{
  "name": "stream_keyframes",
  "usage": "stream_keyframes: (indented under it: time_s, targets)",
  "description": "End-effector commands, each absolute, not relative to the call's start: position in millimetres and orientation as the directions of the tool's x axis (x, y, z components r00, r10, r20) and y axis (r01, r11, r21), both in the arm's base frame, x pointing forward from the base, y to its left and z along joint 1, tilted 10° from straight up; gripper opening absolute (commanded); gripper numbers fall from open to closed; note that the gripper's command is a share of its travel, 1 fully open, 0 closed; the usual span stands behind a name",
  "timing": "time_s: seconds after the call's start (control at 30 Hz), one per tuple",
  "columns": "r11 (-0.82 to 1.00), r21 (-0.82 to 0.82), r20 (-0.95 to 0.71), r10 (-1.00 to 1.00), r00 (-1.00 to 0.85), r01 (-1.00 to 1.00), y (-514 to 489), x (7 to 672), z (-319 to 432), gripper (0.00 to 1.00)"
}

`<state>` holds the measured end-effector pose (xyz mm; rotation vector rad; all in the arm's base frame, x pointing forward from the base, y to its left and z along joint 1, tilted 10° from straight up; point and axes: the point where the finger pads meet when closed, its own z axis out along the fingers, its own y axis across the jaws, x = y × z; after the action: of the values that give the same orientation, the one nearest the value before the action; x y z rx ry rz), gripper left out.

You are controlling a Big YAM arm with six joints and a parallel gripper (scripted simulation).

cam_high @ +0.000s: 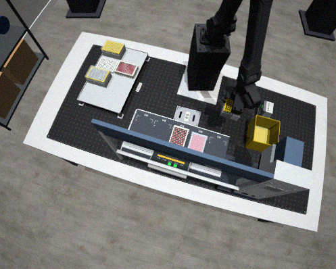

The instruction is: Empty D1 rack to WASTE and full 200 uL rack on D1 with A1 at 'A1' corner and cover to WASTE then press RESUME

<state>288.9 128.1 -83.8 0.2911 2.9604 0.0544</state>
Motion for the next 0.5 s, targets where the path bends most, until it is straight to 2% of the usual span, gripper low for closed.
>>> stream_keyframes:
  time_s: [0.0,0.1,0.47]
  targets:
    - [0.971,0.082,-0.199,0.235,-0.951,0.223,132.0,308.0,-76.4,0.00]
    - [0.988,0.053,-0.182,0.156,-0.971,0.148,129.6,293.5,-81.5,0.00]
    - [0.987,0.048,-0.174,0.162,-0.971,0.156,145.3,299.6,-82.1,0.00]
